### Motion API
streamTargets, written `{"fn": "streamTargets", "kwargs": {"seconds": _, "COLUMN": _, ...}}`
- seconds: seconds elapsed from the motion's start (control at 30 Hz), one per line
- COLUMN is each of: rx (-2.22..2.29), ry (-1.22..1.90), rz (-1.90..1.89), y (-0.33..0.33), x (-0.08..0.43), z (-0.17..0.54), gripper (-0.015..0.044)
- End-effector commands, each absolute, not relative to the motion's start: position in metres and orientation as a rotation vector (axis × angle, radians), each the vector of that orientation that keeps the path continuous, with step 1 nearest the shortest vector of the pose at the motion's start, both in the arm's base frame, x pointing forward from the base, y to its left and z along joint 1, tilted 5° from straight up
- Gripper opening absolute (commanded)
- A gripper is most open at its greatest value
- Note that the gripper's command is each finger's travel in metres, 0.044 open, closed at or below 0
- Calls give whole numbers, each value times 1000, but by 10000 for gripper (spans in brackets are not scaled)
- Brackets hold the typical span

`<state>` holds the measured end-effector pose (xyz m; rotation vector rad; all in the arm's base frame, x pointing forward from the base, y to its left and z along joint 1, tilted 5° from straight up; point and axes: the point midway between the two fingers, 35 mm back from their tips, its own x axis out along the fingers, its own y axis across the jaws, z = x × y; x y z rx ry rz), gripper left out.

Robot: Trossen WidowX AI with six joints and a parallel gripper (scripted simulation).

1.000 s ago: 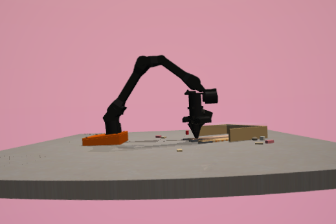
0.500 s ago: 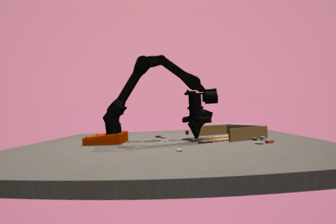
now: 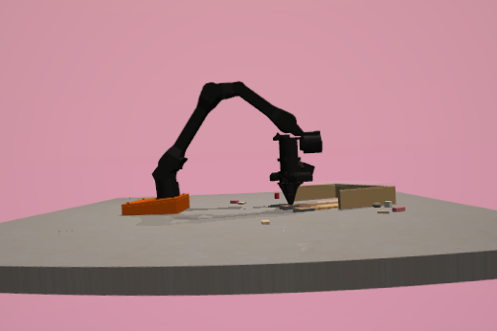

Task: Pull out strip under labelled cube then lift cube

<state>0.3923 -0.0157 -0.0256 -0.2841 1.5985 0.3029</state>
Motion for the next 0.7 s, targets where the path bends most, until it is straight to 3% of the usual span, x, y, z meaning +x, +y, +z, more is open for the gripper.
{"fn": "streamTargets", "kwargs": {"seconds": 0.0, "rx": -290, "ry": 1598, "rz": 305, "y": -16, "x": 392, "z": -28, "gripper": 0}}
{"fn": "streamTargets", "kwargs": {"seconds": 0.67, "rx": -291, "ry": 1600, "rz": 305, "y": -22, "x": 374, "z": -28, "gripper": 0}}
